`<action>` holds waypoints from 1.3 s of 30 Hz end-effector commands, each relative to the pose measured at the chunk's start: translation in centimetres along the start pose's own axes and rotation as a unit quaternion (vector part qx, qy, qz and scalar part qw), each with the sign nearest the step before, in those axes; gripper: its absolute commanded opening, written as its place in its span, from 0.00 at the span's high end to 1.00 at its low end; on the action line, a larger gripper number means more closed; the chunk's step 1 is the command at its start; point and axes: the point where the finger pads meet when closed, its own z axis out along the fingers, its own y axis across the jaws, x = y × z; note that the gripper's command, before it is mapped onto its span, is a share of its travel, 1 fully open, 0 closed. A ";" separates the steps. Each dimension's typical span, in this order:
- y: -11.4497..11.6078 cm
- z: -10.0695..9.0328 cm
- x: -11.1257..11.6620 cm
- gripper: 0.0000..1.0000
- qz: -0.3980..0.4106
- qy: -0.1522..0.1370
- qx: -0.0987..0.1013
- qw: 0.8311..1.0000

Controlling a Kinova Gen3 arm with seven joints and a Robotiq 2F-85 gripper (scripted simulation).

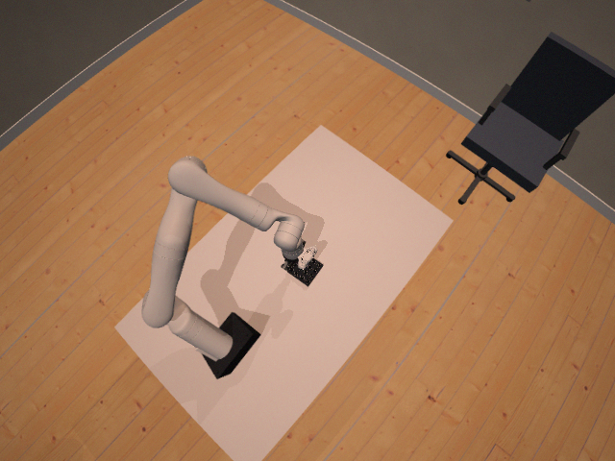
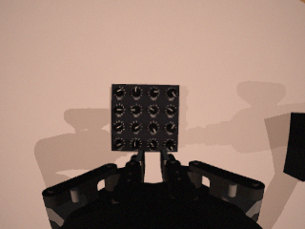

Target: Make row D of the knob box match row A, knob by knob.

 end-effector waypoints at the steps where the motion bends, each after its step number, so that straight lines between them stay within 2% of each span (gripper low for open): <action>1: 0.0 0.1 0.0 0.81 0.000 0.000 0.000 1.000; 39: 0.1 3.9 0.1 0.81 0.000 0.000 0.001 1.000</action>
